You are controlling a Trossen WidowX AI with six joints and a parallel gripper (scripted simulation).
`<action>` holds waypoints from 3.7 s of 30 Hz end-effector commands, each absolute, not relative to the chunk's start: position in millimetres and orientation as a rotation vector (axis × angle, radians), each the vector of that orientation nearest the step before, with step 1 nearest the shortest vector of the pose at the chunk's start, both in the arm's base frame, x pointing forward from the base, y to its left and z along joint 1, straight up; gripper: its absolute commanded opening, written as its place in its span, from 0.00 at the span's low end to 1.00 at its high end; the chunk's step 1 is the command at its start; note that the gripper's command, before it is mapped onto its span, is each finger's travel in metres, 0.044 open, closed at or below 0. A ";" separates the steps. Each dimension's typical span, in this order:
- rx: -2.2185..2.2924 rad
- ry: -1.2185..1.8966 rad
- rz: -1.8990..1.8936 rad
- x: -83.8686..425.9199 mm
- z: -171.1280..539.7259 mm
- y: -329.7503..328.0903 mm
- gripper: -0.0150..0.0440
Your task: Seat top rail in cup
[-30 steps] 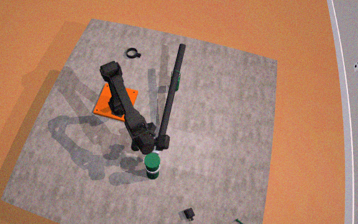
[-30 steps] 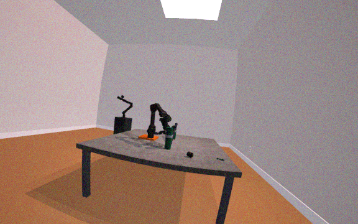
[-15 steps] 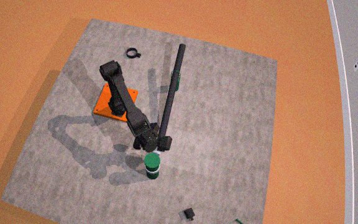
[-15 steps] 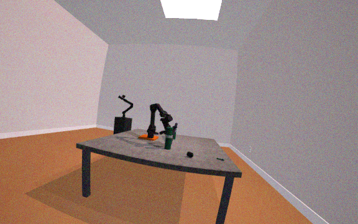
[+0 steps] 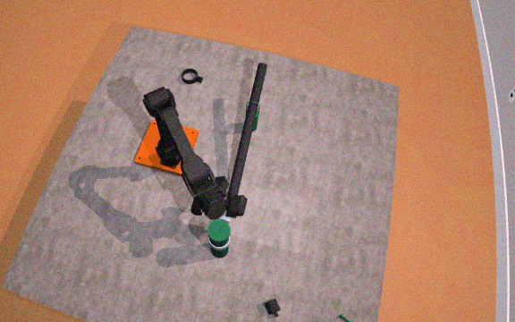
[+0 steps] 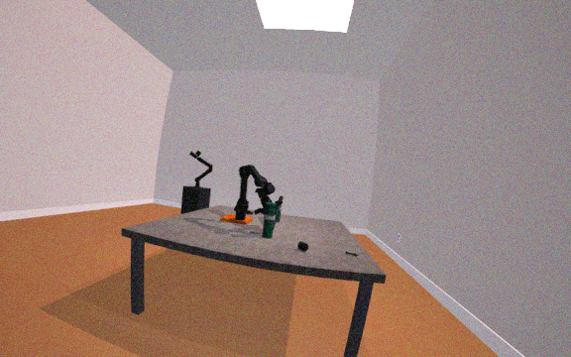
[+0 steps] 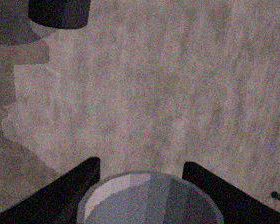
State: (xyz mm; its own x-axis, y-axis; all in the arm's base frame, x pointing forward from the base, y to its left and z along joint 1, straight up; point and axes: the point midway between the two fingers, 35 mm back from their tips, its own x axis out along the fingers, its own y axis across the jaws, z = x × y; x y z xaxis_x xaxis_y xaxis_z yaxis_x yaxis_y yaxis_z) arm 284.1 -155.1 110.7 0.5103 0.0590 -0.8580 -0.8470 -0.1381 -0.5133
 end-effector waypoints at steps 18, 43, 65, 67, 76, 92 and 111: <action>-1.508 0.713 0.910 284.1 112.5 -153.4 0.74; -0.894 0.940 0.563 277.3 184.9 -63.1 1.00; -0.007 1.030 0.009 242.0 237.9 2.9 1.00; -0.007 1.030 0.009 242.0 237.9 2.9 1.00; -0.007 1.030 0.009 242.0 237.9 2.9 1.00; 0.909 1.279 -0.777 258.9 178.1 22.2 1.00; 1.111 1.258 -1.082 260.5 161.2 28.0 1.00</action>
